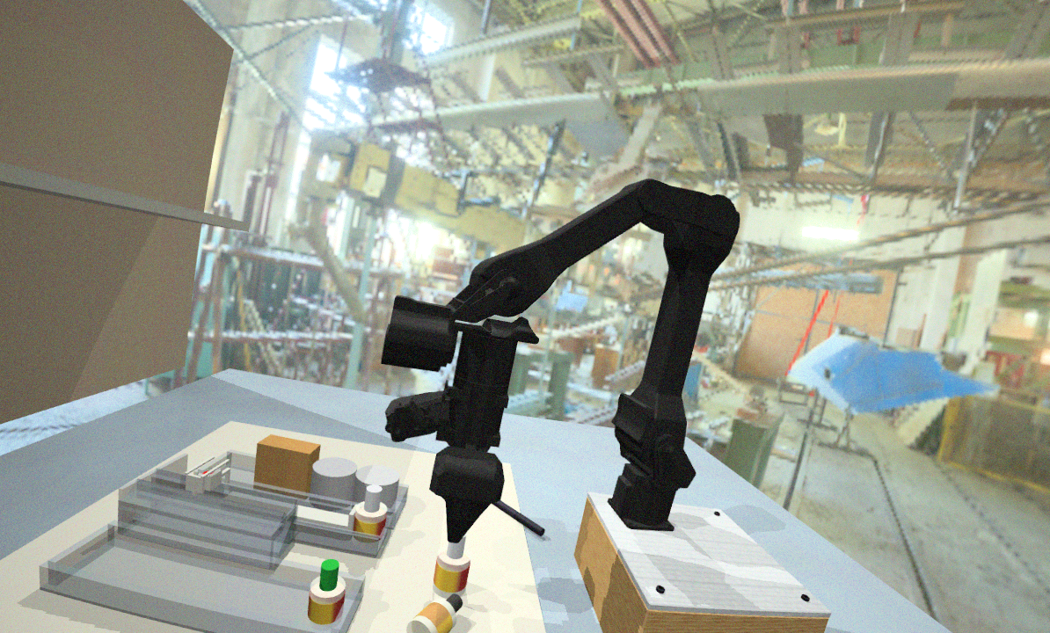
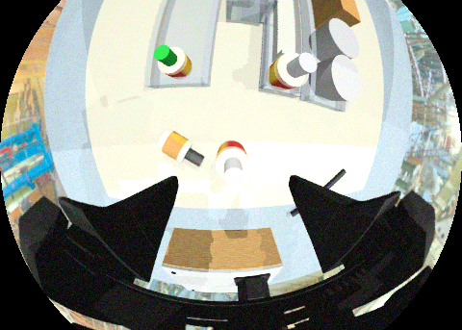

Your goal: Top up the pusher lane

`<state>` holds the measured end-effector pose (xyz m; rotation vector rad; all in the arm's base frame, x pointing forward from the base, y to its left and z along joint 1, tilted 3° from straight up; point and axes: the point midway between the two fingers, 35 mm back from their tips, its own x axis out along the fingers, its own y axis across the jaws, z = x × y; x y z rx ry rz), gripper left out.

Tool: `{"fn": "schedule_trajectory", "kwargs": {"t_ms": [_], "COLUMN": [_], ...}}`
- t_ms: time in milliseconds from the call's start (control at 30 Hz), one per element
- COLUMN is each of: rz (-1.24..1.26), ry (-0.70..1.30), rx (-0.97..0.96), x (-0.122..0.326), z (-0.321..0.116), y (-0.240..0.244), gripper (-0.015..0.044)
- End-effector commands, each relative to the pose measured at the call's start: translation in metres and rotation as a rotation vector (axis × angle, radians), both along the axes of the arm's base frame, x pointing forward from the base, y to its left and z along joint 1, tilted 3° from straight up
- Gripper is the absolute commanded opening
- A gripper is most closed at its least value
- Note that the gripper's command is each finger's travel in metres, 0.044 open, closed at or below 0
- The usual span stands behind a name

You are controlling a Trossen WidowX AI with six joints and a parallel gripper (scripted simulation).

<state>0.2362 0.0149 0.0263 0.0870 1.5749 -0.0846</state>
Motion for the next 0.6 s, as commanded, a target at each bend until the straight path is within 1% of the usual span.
{"fn": "schedule_trajectory", "kwargs": {"t_ms": [0,133,233,567], "rz": [0.008,0.008,0.008,0.008], "ry": [0.02,0.02,0.02,0.02], "rx": [0.002,0.002,0.002,0.002], "x": [-0.005,-0.006,-0.007,-0.007], "z": [-0.015,-0.017,-0.029,-0.039], "y": [0.0,0.0,0.0,0.0], "gripper": [0.044,0.044,0.044,0.044]}}
